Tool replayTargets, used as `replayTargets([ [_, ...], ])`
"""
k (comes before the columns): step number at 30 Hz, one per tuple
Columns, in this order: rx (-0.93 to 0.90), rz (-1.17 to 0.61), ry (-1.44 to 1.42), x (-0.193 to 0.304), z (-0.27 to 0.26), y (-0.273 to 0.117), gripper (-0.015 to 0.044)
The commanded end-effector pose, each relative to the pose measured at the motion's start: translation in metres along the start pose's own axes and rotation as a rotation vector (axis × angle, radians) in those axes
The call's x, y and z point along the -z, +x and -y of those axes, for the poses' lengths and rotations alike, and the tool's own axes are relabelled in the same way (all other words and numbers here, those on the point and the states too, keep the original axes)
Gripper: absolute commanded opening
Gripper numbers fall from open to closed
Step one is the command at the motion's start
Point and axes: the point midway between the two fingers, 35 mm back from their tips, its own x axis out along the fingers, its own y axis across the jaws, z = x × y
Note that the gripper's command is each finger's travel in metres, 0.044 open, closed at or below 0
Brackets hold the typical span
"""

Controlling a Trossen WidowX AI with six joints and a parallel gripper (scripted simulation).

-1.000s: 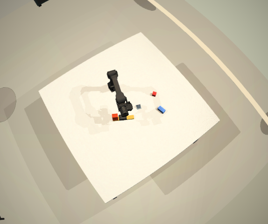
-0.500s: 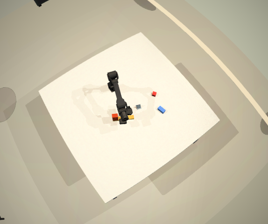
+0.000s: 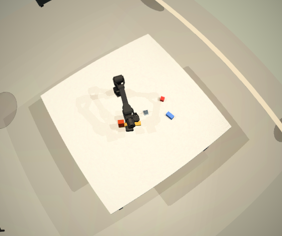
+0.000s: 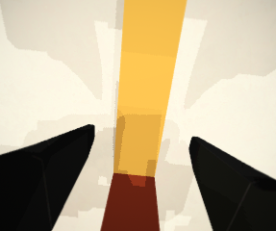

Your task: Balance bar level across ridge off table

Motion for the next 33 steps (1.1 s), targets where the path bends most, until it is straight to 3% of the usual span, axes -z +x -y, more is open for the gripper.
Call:
replayTargets([
  [1, -0.008, -0.005, -0.006, 0.001, -0.0018, 0.0095, 0.0315],
  [24, -0.009, -0.005, -0.006, 0.0011, -0.0022, 0.0185, 0.0315],
  [31, -0.01, -0.002, 0.0, 0.0005, -0.0024, 0.0178, 0.0131],
  [33, -0.01, -0.002, 0.0, 0.0005, -0.0024, 0.0178, 0.0118],
])
